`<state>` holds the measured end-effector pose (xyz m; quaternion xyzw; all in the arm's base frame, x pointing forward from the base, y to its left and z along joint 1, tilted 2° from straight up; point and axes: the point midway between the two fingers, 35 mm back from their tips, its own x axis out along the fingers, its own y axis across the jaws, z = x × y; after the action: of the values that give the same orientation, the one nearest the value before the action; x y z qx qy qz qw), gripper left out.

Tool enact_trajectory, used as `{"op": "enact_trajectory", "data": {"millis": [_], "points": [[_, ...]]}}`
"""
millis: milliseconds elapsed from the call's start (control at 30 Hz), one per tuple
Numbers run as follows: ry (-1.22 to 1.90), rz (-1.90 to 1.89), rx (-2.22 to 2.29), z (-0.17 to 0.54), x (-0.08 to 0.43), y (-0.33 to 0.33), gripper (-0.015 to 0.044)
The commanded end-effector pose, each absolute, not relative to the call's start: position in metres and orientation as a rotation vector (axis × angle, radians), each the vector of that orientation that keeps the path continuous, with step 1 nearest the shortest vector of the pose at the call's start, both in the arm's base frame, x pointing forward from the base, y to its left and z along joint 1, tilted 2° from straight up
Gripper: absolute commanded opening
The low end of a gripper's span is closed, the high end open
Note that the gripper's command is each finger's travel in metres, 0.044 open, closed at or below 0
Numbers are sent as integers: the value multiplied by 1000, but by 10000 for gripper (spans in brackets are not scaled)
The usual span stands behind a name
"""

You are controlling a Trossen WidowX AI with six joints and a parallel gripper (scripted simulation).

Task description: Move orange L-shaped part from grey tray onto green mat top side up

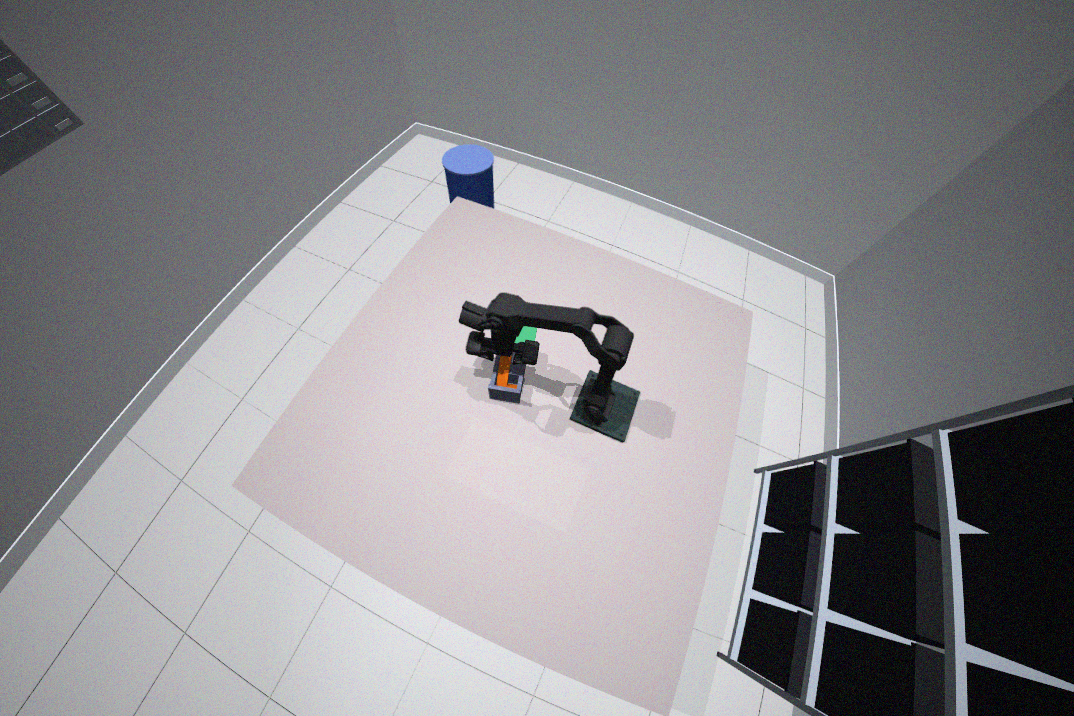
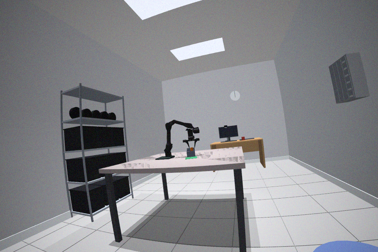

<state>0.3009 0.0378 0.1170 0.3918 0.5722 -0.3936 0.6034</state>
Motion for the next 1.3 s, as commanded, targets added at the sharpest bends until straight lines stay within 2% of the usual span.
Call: {"op": "enact_trajectory", "data": {"millis": [0,467,600,1000,1133,1267], "points": [[1328,-919,903,108,299,37,280],[1328,-919,903,91,299,36,280],[1326,-915,908,95,300,37,175],[1326,-915,908,95,300,37,95],[1326,-915,908,95,300,37,0],[1326,-915,908,95,300,37,0]]}}
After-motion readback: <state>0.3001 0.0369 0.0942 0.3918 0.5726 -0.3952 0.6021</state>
